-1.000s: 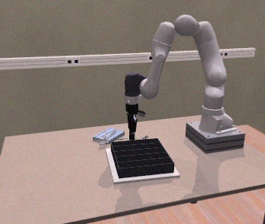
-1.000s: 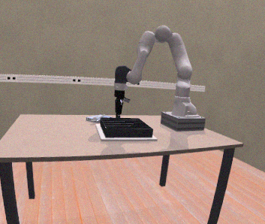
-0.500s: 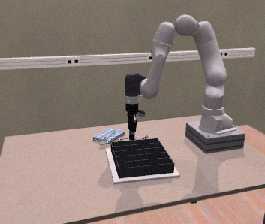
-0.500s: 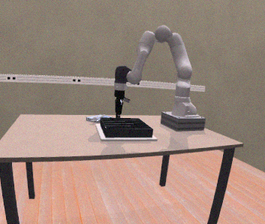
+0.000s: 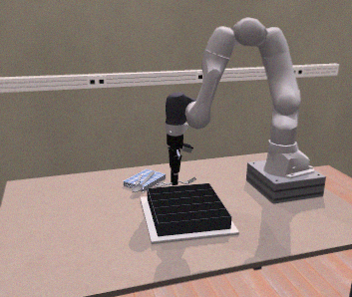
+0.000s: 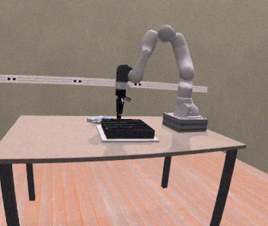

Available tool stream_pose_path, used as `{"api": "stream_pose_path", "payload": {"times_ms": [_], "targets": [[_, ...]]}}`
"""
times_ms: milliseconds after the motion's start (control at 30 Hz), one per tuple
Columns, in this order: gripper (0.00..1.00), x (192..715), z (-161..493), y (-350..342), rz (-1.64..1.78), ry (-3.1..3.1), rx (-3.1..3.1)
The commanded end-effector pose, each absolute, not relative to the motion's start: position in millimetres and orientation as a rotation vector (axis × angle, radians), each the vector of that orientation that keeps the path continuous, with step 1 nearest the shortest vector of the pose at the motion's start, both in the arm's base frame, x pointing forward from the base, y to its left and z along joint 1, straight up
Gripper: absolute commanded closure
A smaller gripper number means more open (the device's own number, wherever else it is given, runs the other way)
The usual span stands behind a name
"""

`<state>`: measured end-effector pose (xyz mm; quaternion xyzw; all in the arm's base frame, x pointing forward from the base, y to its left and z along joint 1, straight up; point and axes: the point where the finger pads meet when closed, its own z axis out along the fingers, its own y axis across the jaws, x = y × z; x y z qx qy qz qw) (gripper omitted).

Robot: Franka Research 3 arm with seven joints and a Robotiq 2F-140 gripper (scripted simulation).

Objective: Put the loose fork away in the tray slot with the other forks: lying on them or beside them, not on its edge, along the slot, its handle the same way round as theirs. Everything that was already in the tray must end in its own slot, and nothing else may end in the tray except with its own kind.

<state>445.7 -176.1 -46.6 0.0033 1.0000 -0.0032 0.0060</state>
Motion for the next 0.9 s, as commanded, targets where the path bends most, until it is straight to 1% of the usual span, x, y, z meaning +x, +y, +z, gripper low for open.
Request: {"api": "stream_pose_path", "payload": {"times_ms": [0,867], "targets": [[0.87,442,-42,-175,-0.003,3.139,0.008],[0.87,442,54,-175,-0.003,3.139,0.008]]}}
